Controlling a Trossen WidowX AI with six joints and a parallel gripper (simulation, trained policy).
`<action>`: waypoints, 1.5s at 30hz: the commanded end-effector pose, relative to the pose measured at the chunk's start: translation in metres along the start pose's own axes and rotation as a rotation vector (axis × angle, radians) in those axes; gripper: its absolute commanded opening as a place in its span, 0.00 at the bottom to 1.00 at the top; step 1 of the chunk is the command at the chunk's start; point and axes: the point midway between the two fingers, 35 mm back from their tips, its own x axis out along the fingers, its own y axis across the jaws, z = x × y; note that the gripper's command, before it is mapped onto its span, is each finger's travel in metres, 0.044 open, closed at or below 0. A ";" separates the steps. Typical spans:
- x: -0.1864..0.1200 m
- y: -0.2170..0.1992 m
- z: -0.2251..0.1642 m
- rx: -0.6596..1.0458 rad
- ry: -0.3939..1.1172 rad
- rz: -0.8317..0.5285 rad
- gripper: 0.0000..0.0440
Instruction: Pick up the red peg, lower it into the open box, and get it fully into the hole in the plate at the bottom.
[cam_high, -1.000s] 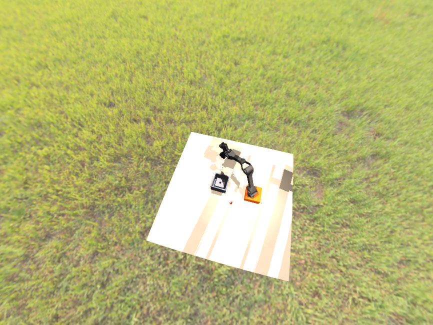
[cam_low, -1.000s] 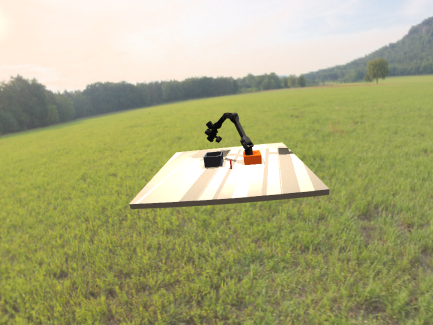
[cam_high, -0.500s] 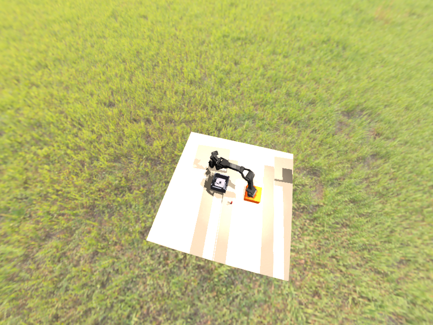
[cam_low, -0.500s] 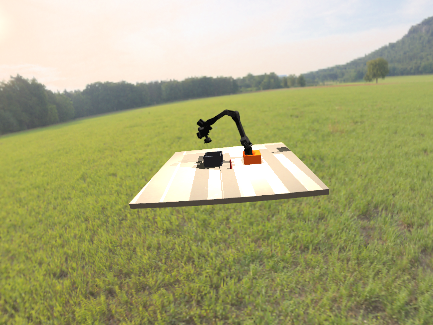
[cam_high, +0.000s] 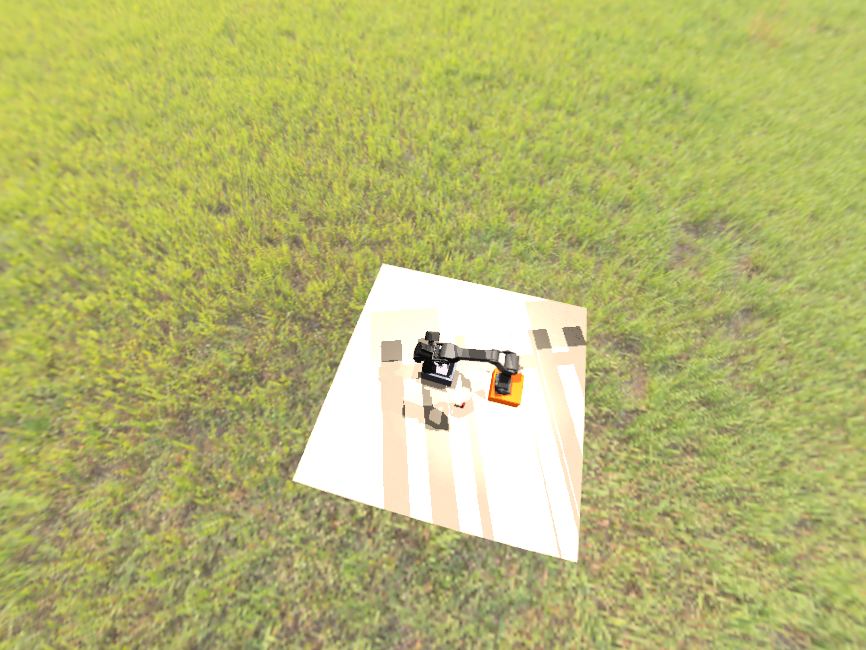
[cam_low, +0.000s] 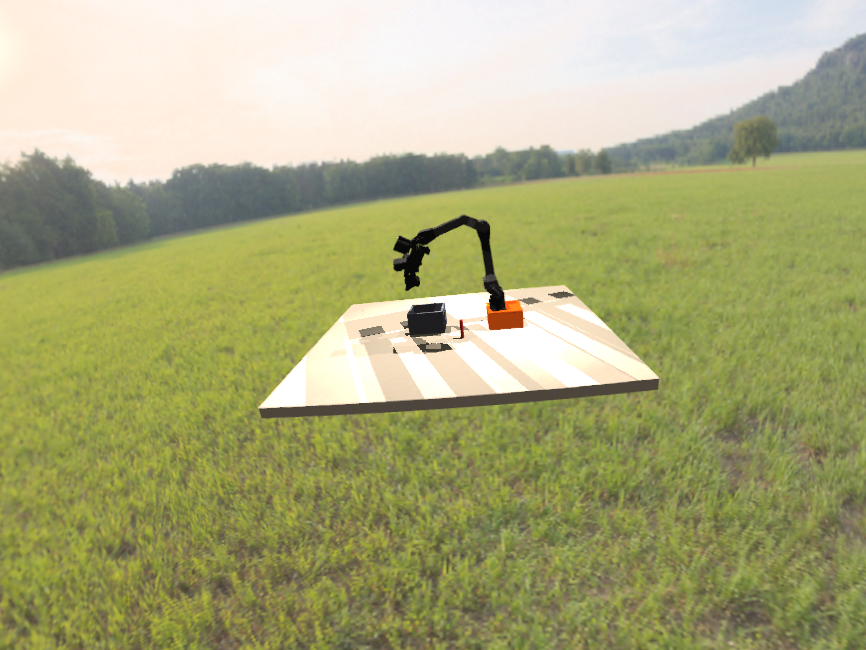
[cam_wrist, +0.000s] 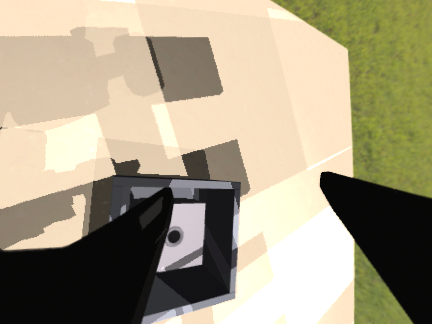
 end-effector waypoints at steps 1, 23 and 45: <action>-0.021 0.031 -0.009 0.098 0.017 0.050 1.00; -0.090 0.163 -0.126 0.581 0.365 0.155 1.00; -0.039 0.227 -0.193 0.849 0.534 0.080 1.00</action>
